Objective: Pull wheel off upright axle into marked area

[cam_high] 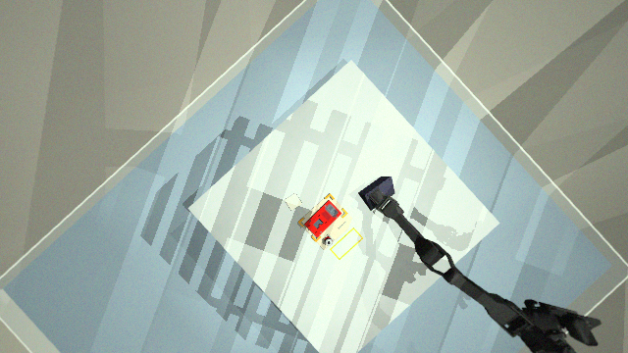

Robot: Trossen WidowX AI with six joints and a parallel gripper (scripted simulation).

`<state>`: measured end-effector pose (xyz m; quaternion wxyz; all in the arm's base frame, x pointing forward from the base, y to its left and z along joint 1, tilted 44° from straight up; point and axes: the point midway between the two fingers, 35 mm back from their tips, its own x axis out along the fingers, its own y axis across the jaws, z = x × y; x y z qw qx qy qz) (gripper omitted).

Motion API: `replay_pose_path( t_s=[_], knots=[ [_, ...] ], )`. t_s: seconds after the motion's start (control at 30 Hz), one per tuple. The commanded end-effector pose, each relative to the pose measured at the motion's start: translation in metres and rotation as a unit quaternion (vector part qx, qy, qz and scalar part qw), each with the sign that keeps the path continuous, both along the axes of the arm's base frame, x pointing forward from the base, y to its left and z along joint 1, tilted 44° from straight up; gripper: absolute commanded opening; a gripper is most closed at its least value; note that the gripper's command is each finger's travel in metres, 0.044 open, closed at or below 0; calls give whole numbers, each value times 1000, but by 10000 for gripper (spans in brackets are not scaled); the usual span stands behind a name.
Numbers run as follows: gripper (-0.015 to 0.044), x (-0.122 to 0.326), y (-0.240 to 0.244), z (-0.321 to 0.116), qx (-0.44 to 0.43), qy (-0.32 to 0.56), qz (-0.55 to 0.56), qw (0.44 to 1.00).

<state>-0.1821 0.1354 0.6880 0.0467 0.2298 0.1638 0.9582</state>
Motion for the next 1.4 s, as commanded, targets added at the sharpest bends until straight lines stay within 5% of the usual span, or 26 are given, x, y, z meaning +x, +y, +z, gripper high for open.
replay_pose_path(
  t_s=[0.0, 0.53, 1.37],
  knots=[
    [300, 4, 58, -25, -33, -27, -70, 997],
    [300, 81, 180, -90, -129, -66, -264, 954],
    [300, 270, 259, -203, -244, -101, -479, 837]
  ],
)
